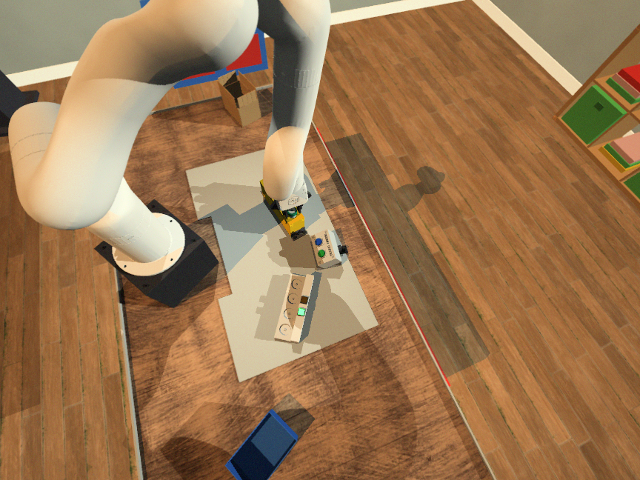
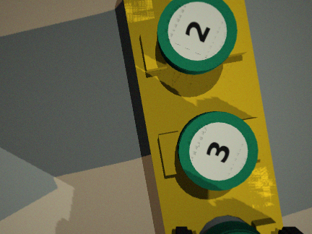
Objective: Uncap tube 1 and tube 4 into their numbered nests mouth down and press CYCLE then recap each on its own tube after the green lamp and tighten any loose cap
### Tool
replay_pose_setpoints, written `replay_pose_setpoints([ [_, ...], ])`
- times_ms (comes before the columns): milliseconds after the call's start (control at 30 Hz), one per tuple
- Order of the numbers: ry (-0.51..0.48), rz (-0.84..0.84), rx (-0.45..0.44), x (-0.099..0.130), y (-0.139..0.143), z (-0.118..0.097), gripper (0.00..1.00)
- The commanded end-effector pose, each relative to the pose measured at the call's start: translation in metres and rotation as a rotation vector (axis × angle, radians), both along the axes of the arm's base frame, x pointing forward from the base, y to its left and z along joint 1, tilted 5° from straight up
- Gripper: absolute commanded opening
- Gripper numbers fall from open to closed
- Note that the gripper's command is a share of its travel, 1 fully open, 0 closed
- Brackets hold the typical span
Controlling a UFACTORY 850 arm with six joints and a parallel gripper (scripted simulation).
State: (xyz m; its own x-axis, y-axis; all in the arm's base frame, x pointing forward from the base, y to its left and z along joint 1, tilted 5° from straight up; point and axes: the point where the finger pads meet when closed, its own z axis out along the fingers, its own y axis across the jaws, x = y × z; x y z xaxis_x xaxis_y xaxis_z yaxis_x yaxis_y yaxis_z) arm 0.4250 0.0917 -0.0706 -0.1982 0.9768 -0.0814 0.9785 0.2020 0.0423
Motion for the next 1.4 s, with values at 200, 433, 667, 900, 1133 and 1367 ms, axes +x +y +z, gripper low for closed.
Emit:
replay_pose_setpoints([
  [200, 0.036, 0.534, -0.024, 0.0006, -0.0002, 0.0003, 0.46],
  [433, 0.055, 0.804, -0.04, 0.0007, -0.0002, 0.0004, 0.46],
  [667, 0.065, 0.957, -0.049, 0.0007, -0.0001, 0.0004, 0.46],
  [900, 0.065, 0.957, -0.049, 0.0007, -0.0001, 0.0003, 0.0],
  [1133, 0.065, 0.957, -0.049, 0.0007, -0.0001, 0.0003, 0.0],
  [1367, 0.058, 0.858, -0.043, 0.0007, -0.0001, 0.0003, 0.0],
])
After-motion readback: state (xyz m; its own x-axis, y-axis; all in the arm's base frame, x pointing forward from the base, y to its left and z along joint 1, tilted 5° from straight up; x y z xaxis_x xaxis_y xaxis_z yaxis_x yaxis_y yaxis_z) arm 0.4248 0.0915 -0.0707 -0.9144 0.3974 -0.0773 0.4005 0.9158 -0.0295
